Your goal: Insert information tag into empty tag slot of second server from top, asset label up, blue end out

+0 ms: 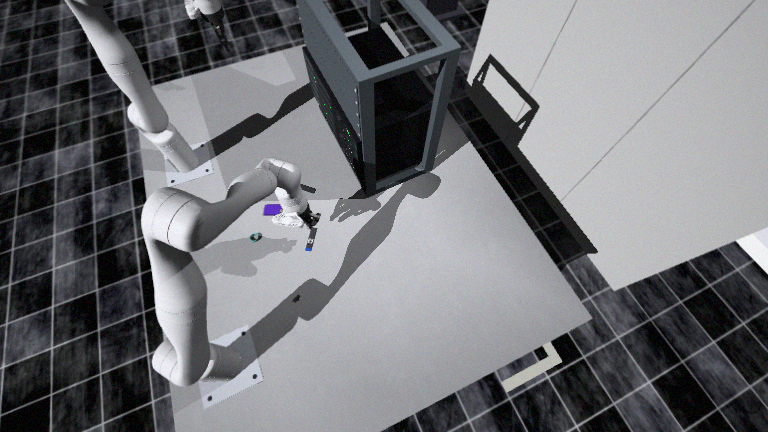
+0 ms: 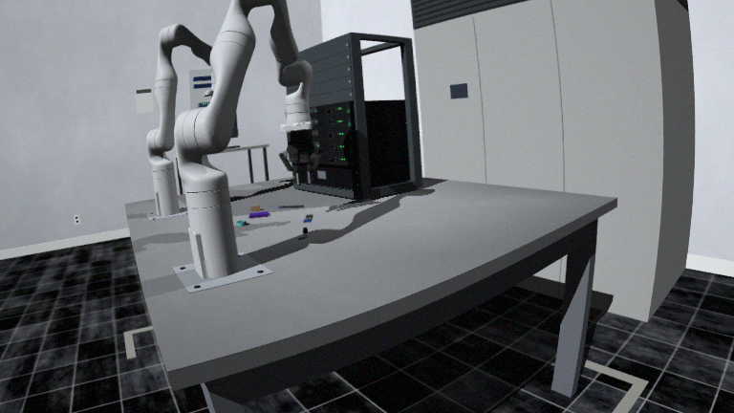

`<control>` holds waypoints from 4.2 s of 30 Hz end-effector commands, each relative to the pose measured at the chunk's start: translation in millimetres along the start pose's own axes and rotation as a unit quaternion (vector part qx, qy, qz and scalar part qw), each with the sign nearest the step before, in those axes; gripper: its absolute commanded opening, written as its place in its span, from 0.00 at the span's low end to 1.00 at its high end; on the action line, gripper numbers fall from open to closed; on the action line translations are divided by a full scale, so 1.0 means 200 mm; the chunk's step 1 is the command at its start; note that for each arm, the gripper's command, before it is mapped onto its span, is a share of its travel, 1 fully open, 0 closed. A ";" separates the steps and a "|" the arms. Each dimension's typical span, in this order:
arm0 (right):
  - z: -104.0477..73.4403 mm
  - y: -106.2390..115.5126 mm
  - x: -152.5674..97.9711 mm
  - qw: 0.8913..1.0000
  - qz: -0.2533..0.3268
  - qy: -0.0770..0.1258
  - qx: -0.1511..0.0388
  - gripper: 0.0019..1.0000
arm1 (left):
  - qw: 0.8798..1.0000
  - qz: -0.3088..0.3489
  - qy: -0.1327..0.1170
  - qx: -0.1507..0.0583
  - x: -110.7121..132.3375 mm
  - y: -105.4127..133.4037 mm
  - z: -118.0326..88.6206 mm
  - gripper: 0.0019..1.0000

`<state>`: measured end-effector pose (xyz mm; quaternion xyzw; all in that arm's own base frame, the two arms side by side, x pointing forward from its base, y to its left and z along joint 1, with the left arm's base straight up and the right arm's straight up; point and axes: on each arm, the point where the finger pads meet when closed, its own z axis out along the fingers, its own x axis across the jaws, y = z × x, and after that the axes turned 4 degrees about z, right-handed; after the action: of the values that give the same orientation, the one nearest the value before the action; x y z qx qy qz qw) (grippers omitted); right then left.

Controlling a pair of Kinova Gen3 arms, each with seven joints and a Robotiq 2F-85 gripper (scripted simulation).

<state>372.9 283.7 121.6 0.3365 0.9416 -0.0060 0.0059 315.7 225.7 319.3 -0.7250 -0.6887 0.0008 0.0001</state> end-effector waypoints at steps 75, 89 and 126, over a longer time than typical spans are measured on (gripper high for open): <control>0.47 0.06 0.00 1.000 -0.009 0.007 -0.005 0.35 | 1.000 0.000 0.001 -0.001 0.00 0.00 0.00 1.00; 0.51 0.06 0.00 1.000 -0.009 0.007 -0.005 0.35 | 1.000 0.000 0.001 -0.001 0.00 0.00 0.00 1.00; 0.51 0.06 0.00 1.000 -0.009 0.007 -0.005 0.19 | 1.000 0.000 0.001 -0.001 0.00 0.00 0.00 1.00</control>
<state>380.4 290.4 19.5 0.3276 0.9448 0.0003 0.0002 315.7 225.7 319.3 -0.7250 -0.6887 0.0008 0.0001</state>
